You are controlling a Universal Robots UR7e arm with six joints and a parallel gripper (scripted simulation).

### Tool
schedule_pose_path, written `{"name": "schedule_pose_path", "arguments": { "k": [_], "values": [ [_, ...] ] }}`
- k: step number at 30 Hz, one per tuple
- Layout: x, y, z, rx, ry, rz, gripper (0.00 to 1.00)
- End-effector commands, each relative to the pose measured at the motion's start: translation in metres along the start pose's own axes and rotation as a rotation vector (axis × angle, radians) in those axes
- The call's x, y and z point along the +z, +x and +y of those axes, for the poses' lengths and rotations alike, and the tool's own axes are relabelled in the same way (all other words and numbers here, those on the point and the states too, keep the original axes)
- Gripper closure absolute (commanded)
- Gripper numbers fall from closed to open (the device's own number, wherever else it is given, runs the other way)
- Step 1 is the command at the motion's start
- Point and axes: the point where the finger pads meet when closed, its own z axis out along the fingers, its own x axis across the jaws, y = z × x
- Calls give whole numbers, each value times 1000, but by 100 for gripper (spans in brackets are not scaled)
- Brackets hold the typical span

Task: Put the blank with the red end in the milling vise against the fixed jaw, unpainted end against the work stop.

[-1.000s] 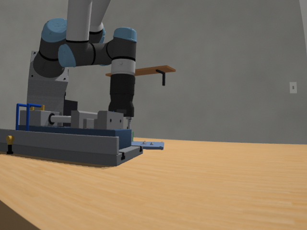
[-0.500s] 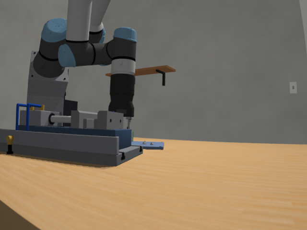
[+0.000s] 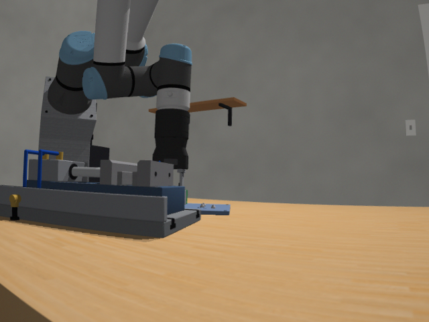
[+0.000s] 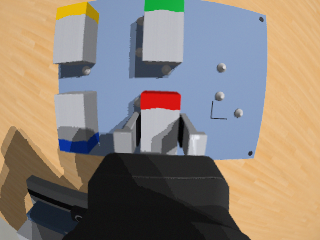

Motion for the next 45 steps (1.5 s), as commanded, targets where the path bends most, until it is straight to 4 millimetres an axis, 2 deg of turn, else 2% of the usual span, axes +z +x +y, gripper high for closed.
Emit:
{"name": "schedule_pose_path", "arguments": {
  "k": [1,13,18,30,35,45],
  "values": [
    [0,0,0,0,-1,1,100],
    [0,0,0,0,-1,1,100],
    [-30,0,0,0,-1,1,100],
    [-30,0,0,0,-1,1,100],
    [-59,0,0,0,-1,1,100],
    [-59,0,0,0,-1,1,100]
  ]
}}
